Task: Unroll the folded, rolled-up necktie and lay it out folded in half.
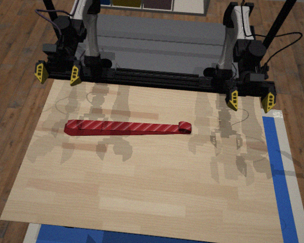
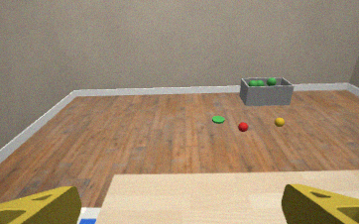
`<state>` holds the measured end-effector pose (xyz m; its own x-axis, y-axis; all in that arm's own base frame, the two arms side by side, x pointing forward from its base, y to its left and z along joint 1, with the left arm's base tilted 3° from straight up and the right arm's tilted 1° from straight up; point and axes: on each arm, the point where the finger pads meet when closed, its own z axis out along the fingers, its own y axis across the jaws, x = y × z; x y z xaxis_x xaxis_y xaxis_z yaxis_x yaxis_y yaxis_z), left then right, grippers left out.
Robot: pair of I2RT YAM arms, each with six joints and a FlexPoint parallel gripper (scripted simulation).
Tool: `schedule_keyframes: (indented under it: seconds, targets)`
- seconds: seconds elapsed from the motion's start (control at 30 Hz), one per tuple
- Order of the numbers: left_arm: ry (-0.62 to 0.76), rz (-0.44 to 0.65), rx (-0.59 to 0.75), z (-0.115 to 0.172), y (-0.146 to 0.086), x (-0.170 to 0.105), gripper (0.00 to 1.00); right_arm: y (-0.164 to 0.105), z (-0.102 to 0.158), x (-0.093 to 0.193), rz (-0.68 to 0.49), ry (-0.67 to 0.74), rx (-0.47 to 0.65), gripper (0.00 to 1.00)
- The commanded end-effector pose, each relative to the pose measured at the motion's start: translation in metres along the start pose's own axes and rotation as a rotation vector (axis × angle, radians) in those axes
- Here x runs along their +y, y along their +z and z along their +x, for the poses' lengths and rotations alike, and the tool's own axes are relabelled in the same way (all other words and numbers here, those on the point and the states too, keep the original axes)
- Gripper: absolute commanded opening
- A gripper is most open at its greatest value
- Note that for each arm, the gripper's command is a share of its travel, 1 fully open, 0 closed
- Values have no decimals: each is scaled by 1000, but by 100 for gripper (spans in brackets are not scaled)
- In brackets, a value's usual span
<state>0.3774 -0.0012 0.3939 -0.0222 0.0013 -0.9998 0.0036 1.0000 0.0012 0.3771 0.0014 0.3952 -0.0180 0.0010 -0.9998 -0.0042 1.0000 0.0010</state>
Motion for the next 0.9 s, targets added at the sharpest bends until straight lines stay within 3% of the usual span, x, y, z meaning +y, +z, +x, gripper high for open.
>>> schedule_keyframes:
  seconds: [0.0, 0.53, 0.87]
  targets:
    - [-1, -4, -22, -8, -2, 1, 100, -2, -7, -1, 4, -1, -18, 100]
    - [-1, -4, -22, -8, -2, 1, 100, -2, -7, -1, 4, -1, -18, 100]
    - [126, 92, 128, 27, -7, -16, 95, 0, 0, 0, 0, 0, 0, 100]
